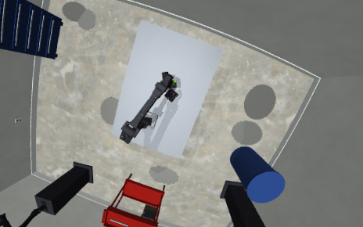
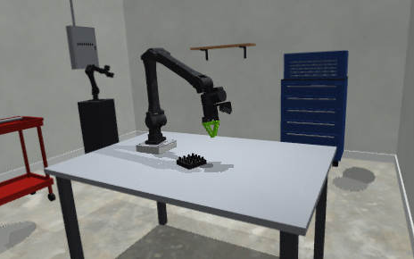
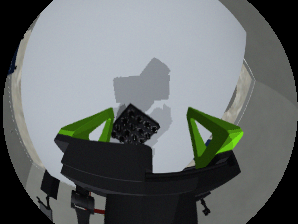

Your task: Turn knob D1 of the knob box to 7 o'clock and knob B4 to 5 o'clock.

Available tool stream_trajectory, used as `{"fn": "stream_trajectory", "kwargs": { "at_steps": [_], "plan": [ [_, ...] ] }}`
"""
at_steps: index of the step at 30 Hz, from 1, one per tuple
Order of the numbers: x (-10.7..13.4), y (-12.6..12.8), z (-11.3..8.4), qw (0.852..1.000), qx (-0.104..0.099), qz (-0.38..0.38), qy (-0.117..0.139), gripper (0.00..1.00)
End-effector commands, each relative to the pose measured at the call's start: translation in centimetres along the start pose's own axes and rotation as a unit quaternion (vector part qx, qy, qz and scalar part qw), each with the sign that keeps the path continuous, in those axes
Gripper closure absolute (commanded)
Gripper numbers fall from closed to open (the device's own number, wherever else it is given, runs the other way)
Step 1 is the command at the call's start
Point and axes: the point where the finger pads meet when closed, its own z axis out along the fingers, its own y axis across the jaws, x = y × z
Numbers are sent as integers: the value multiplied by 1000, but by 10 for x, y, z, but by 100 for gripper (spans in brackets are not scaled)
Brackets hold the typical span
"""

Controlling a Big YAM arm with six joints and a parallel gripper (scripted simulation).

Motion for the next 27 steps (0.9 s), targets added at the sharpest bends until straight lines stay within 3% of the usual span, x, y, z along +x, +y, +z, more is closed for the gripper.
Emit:
{"fn": "stream_trajectory", "kwargs": {
  "at_steps": [1, 3, 4, 7, 9, 18, 20, 21, 23, 24, 27],
  "plan": [
    [-10, -22, -24, 997, 20, -66, -27, 0],
    [-10, -22, -24, 997, 20, -66, -27, 0],
    [15, -9, -10, 995, -1, -100, -5, 0],
    [32, -6, 2, 990, -17, -137, 8, 0],
    [37, -6, 4, 988, -18, -154, 7, 0],
    [82, 5, 19, 964, -56, -260, 23, 0],
    [82, 5, 19, 964, -56, -260, 23, 0],
    [55, -13, 5, 964, -25, -266, 4, 0],
    [53, -12, 5, 963, -25, -268, 3, 0],
    [82, 1, 20, 961, -52, -272, 20, 0],
    [112, 16, 35, 940, -90, -327, 30, 0]
  ]
}}
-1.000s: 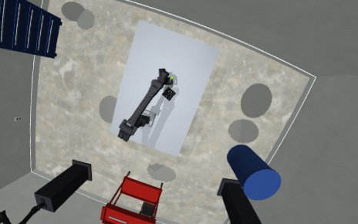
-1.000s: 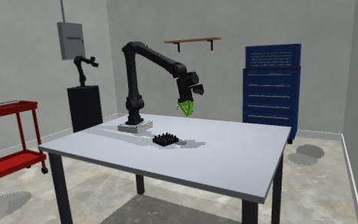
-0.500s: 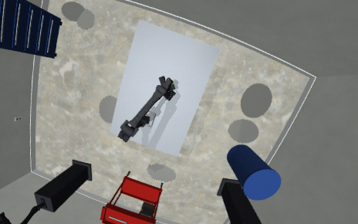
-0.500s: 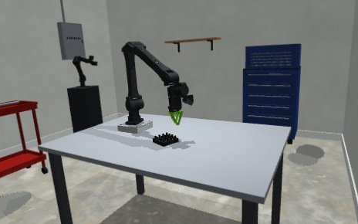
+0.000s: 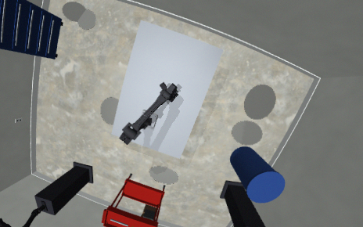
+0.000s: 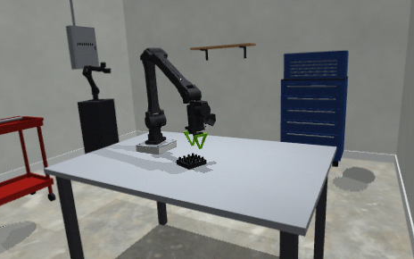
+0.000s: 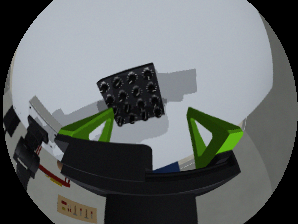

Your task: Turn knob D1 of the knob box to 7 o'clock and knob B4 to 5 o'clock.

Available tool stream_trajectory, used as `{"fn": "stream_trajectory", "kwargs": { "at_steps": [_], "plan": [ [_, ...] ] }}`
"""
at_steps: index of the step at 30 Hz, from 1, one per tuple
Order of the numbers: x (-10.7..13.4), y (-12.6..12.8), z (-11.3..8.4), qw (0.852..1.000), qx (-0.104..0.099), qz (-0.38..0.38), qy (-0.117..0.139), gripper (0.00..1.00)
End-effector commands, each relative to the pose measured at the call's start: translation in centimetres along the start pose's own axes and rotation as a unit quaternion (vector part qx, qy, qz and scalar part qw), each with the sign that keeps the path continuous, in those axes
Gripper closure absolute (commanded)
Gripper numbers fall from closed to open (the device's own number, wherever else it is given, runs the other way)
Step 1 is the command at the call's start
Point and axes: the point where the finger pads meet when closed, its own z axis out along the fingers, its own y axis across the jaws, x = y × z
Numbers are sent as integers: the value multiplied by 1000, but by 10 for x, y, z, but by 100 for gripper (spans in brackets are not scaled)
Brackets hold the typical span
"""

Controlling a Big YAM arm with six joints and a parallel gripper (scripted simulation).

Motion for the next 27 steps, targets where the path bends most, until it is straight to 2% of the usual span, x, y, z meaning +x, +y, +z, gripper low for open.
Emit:
{"fn": "stream_trajectory", "kwargs": {
  "at_steps": [1, 6, 7, 10, 11, 12, 14, 27],
  "plan": [
    [19, 11, 5, 998, -18, -63, -1, 0],
    [31, 25, 10, 993, -29, -112, -5, 0],
    [30, 9, 1, 993, -13, -117, -6, 0],
    [30, 9, 1, 993, -10, -121, -6, 0],
    [23, 21, 10, 991, -23, -135, -7, 0],
    [25, 26, 13, 990, -28, -136, -7, 0],
    [27, 21, 10, 991, -23, -133, -6, 0],
    [28, 20, 10, 991, -23, -133, -6, 0]
  ]
}}
